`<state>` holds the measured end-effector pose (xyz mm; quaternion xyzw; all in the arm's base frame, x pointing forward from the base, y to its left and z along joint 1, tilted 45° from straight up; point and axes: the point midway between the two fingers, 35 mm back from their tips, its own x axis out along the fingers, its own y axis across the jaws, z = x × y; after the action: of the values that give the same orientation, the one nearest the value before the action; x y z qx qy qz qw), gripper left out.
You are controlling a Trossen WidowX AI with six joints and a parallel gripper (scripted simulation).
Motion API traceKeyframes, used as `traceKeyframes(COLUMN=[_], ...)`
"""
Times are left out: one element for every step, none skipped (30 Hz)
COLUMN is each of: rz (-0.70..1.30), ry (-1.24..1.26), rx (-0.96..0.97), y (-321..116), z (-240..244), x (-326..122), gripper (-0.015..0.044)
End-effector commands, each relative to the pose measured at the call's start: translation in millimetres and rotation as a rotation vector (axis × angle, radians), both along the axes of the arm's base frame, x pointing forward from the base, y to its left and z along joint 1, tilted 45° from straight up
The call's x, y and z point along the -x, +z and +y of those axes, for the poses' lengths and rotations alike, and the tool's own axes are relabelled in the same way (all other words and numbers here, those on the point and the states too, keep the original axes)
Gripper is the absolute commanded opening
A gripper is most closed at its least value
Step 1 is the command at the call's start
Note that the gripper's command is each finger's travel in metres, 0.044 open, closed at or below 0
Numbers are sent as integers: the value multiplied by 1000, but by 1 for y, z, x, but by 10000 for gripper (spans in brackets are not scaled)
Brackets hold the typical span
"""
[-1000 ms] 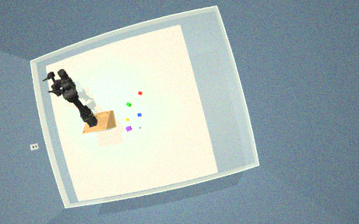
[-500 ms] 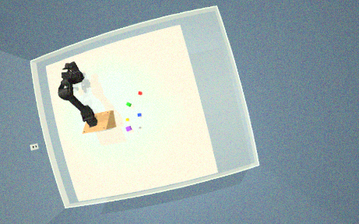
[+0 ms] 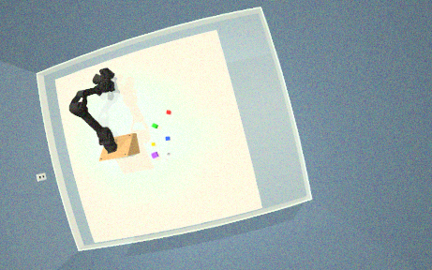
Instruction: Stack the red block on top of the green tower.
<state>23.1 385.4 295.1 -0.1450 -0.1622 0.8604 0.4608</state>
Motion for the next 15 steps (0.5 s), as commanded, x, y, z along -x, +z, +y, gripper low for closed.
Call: traceKeyframes(rz=[90,113,137,161,186,211,236,262,288,318,348,378,409,440,472], ry=[-133,-166,-199,-232,-265,-298,-331,-364,-397,-429,-462,-494,-527,-559,-592], rx=[102,126,149,171,193,214,235,255,275,294,312,329,346,362,377], y=[-8,-10,-12,-13,-15,-17,-19,-21,-23,-25,-28,-30,-33,-36,-38], z=[4,4,3,2,1,0,-2,-4,-7,-10,-13,-17,-21,-25,-30], x=[-42,-53,-63,-73,-83,-93,-103,-114,-123,-134,-144,-154,-164,-174,-184], gripper=[440,440,440,440,440,440,440,440,440,440,440,440,440,440,440])
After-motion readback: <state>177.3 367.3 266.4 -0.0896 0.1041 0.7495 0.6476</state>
